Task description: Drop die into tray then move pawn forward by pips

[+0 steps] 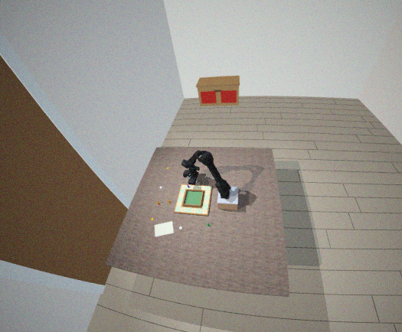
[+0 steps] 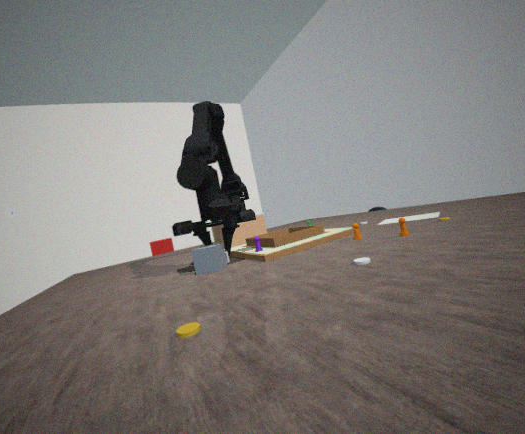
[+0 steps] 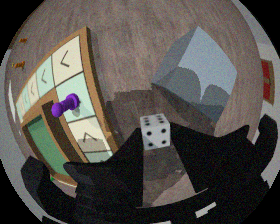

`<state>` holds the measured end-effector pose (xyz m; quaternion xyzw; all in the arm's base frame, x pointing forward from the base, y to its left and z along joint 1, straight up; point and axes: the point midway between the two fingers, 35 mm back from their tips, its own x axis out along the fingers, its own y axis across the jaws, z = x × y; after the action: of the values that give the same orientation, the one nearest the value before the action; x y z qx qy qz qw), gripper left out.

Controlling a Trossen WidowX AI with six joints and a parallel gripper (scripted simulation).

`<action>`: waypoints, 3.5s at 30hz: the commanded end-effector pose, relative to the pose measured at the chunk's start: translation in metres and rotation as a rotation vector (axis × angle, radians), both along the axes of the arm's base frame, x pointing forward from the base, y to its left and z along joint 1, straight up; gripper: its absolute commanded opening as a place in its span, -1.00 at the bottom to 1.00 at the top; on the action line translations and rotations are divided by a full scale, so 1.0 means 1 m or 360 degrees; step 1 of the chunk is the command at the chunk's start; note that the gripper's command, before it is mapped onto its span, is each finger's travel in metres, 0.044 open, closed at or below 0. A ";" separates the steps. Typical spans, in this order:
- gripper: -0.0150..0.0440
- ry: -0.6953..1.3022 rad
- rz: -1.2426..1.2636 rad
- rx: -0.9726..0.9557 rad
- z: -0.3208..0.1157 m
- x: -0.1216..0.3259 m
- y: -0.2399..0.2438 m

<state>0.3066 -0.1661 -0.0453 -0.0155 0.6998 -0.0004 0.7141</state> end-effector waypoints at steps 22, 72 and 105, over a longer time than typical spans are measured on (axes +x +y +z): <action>-0.49 0.0002 -0.0008 0.0003 0.100 0.001 0.002; -0.49 -0.0075 0.0099 0.0038 0.074 -0.031 0.189; -0.49 -0.1344 0.0110 0.0100 0.065 -0.014 0.188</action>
<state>0.2952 0.0212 0.0145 -0.0158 0.3581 0.0360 0.9329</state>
